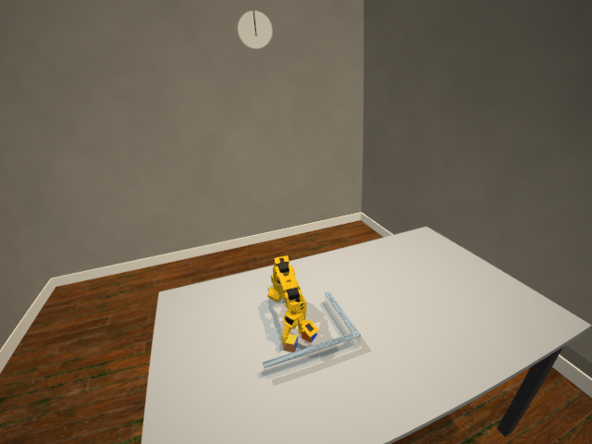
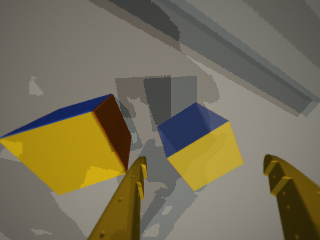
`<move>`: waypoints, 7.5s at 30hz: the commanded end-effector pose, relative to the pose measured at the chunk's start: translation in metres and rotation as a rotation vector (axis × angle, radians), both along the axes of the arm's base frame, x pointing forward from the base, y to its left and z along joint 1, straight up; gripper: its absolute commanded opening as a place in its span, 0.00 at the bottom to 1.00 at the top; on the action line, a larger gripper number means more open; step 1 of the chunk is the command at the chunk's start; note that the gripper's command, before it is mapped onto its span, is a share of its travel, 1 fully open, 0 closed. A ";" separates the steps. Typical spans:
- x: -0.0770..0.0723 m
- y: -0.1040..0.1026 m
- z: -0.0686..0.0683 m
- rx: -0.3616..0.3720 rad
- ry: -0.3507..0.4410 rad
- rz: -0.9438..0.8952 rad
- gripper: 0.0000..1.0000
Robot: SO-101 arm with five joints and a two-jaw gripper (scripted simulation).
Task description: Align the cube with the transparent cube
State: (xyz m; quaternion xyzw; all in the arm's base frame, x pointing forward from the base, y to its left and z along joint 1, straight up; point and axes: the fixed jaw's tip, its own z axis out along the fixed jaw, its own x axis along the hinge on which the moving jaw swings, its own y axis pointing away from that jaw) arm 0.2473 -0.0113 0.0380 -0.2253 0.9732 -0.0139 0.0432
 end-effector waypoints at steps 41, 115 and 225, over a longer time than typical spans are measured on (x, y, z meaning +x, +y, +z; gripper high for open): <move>-0.009 0.044 0.030 0.004 0.015 0.148 0.38; -0.008 0.062 0.056 0.012 -0.070 0.201 0.35; -0.011 0.060 0.005 0.004 0.018 0.205 0.35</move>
